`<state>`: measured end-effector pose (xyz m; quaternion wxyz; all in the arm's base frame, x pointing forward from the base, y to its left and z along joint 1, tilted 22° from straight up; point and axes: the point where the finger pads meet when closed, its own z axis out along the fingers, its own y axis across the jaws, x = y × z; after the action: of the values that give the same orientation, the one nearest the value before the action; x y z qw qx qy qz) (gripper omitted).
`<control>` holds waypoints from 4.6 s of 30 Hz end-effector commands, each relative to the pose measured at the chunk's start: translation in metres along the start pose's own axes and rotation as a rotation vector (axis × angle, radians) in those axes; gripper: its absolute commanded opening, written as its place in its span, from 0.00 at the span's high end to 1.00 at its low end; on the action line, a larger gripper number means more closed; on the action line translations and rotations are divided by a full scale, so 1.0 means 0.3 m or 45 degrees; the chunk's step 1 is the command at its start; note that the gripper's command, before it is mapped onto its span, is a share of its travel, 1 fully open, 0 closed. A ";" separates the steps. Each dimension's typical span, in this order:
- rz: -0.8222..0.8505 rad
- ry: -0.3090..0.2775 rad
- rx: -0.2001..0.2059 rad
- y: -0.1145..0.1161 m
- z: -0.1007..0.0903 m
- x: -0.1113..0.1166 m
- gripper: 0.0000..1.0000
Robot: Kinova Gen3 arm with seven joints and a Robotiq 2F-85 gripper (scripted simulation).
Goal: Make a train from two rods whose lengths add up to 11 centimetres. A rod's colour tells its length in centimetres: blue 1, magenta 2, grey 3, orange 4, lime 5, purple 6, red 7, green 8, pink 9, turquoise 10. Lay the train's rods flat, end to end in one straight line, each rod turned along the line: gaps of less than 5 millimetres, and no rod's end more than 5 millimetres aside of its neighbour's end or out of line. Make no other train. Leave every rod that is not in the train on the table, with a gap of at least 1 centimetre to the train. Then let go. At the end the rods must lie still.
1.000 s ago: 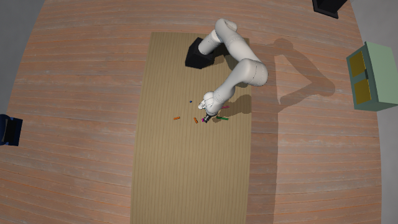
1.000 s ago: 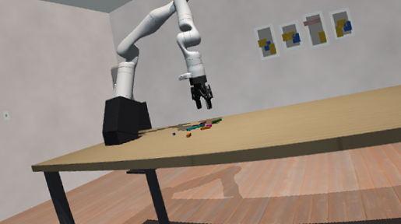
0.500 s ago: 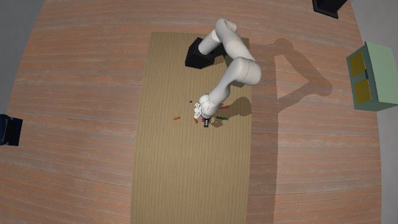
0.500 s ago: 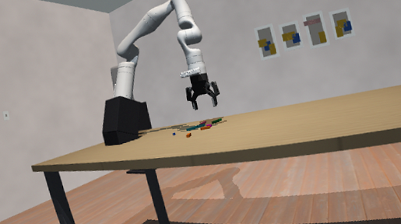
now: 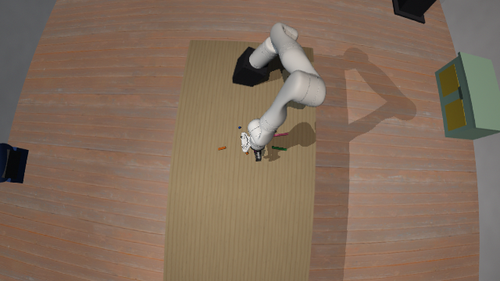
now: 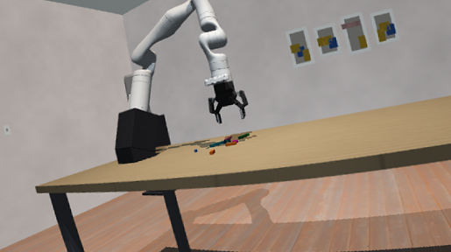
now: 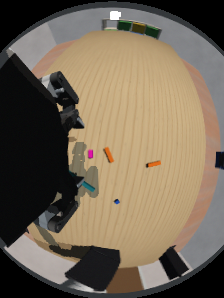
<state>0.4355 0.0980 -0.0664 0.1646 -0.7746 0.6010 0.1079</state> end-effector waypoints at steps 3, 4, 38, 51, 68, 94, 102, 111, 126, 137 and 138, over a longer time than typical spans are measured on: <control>-0.024 0.012 0.006 -0.007 -0.002 0.016 0.00; -0.024 0.012 0.006 -0.007 -0.002 0.016 0.00; -0.024 0.012 0.006 -0.007 -0.002 0.016 0.65; -0.024 0.011 0.003 -0.007 0.012 0.017 0.65; -0.024 0.010 0.003 -0.007 0.072 0.017 0.65; -0.024 0.010 0.003 -0.006 0.164 0.019 0.65; -0.024 0.010 0.003 -0.006 0.171 0.019 0.65; -0.024 0.010 0.003 -0.006 0.171 0.019 0.65; -0.024 0.010 0.003 -0.006 0.171 0.019 0.65; -0.024 0.010 0.003 -0.006 0.171 0.019 0.65; -0.024 0.010 0.003 -0.006 0.171 0.019 0.65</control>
<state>0.4366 0.1156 -0.1150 0.1632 -0.7792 0.5954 0.1082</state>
